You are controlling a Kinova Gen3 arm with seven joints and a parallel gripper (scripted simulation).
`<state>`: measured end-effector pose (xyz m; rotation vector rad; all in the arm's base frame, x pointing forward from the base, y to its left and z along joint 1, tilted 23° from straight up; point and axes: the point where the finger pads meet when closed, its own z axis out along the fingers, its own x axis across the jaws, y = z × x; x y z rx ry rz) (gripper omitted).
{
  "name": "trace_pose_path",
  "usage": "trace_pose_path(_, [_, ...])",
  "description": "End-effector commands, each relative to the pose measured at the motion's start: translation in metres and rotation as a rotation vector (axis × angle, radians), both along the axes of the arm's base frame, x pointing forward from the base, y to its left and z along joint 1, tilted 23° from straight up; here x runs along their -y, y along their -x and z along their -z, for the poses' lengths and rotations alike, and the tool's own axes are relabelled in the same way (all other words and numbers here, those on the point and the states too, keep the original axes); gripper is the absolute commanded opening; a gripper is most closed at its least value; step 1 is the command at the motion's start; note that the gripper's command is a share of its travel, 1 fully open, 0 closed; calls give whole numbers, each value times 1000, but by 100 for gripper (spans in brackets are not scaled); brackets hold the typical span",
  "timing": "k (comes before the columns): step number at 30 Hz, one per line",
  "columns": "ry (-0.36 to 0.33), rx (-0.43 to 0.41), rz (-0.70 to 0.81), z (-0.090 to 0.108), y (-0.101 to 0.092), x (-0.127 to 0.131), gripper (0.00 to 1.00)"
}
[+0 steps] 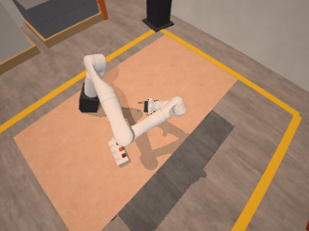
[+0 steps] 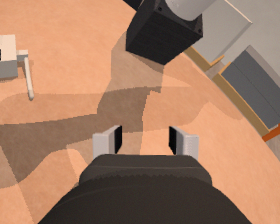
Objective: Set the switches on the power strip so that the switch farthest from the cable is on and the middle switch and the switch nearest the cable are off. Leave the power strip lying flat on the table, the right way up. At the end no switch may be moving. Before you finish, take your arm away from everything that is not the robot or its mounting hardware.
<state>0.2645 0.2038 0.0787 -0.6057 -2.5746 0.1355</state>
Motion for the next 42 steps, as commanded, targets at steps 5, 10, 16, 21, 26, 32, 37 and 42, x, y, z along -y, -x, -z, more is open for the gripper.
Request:
trace_pose_path(5, [0,5,9,-2,-3,2,100])
trace_pose_path(10, [27,24,59,-2,-12,11,100])
trace_pose_path(16, [53,45,111,-4,-21,19,100])
trace_pose_path(21, [53,45,111,-4,-21,19,100])
trace_pose_path(26, [78,66,163,-5,-30,28,100])
trace_pose_path(32, [102,87,216,-8,-40,38,100])
trace_pose_path(37, [102,87,216,-8,-40,38,100])
trace_pose_path(42, [124,109,269,-10,-49,47,100])
